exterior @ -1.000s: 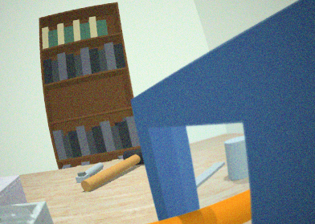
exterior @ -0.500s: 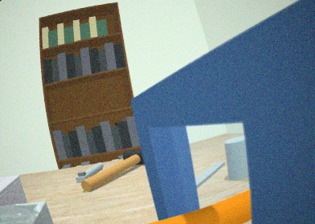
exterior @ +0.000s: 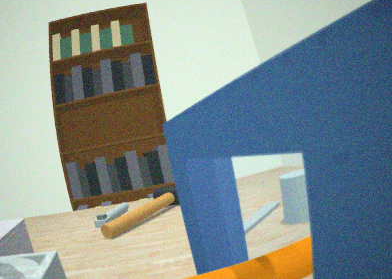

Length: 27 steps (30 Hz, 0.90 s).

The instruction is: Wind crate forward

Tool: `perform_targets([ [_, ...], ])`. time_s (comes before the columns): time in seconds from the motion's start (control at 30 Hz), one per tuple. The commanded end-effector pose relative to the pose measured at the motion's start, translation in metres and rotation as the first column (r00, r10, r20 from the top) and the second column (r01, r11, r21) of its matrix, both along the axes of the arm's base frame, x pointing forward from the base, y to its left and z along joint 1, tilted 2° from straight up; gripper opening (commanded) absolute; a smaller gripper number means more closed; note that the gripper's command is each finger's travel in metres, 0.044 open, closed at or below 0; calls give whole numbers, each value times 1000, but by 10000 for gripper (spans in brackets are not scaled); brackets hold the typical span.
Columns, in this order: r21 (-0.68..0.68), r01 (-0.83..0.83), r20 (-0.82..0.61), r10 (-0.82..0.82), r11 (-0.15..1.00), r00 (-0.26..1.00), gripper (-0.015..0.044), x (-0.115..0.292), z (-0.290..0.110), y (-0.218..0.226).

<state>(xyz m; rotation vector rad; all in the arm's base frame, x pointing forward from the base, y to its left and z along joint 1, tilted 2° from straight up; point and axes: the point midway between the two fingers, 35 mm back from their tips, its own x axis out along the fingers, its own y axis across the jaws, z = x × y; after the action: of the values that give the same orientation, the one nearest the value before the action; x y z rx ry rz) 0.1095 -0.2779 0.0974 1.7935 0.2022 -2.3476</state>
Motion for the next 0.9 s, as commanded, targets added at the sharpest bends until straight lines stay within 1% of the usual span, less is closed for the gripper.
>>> perform_targets([
  [0.0,3,-3,190,3,1000,982,440,-3,67,0],
  [0.03,5,-8,233,7,1000,972,440,-4,82,3],
  [0.1,6,-13,265,11,1000,964,440,-5,93,5],
  [0.27,6,-13,269,11,1000,963,440,-5,95,6],
  [0.3,-15,-4,255,7,1000,967,440,-6,94,4],
  [0.87,-15,-4,255,7,1000,967,0,-6,94,4],
])
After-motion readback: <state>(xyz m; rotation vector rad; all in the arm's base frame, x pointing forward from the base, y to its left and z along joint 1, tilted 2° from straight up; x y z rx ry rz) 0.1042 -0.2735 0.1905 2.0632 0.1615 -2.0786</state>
